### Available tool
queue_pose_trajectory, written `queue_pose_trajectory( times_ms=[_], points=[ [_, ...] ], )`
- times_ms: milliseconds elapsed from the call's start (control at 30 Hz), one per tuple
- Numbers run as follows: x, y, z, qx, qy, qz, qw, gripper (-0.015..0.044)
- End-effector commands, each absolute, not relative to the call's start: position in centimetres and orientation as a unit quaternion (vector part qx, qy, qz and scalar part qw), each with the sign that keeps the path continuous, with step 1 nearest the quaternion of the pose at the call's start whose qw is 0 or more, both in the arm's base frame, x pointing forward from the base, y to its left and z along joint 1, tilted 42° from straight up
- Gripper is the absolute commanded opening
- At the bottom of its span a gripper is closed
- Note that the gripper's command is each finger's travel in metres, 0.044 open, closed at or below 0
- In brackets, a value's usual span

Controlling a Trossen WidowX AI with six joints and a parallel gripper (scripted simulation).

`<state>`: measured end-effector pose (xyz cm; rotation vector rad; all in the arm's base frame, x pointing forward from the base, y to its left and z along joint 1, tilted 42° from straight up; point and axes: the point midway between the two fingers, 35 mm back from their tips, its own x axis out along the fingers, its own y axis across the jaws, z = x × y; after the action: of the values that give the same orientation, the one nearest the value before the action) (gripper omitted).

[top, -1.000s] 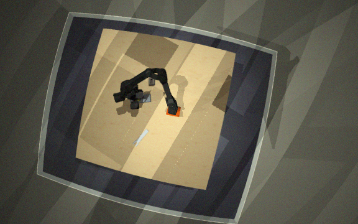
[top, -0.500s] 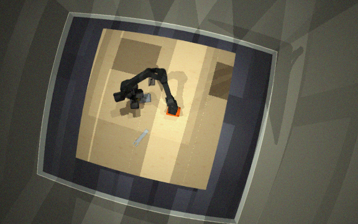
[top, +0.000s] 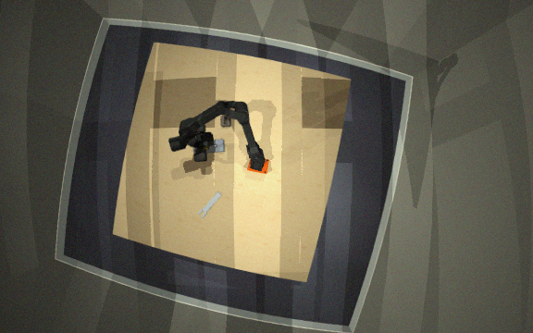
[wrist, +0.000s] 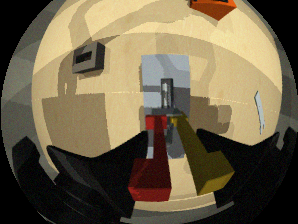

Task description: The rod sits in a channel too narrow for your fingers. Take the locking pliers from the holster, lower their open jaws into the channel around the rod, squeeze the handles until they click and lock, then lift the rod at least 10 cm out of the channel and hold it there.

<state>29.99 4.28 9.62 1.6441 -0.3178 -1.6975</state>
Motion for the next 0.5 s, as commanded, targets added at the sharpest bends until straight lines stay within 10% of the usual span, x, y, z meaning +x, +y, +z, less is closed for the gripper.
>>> queue_pose_trajectory(
  times_ms=[0, 333, 467],
  points=[
    [30.06, 4.23, 9.77, 0.642, -0.124, -0.660, 0.371, 0.0221],
    [30.06, 4.23, 9.77, 0.642, -0.124, -0.660, 0.371, 0.0221],
    [30.06, 4.23, 9.77, 0.642, -0.124, -0.660, 0.371, 0.0116]
  ],
)
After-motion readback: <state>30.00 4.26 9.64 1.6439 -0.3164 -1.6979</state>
